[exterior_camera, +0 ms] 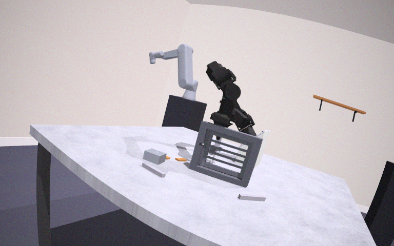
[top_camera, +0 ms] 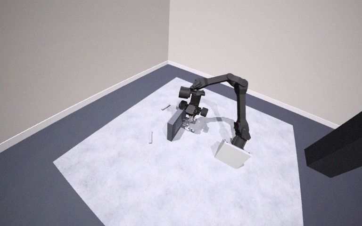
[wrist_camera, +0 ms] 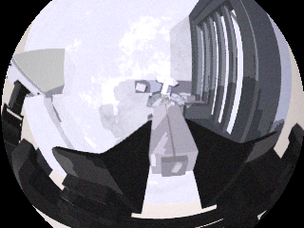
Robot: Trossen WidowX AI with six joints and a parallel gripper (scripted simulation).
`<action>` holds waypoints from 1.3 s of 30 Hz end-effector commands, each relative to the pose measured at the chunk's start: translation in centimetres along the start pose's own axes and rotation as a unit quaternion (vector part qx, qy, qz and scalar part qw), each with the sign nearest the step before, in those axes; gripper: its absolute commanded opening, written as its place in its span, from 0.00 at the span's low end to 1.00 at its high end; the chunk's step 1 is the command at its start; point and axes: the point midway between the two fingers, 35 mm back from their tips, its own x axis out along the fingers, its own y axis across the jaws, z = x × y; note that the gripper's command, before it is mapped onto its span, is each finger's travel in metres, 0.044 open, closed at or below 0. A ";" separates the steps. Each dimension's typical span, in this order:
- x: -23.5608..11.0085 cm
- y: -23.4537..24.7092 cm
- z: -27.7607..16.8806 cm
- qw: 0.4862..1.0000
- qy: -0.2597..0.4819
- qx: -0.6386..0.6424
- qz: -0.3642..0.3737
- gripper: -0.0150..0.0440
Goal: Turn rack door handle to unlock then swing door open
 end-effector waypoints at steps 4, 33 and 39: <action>0.0 0.8 0.5 0.997 0.000 0.072 0.001 0.30; 0.0 4.9 3.5 0.951 0.000 0.309 0.002 0.30; 0.0 5.7 4.4 0.937 0.000 0.349 0.002 0.30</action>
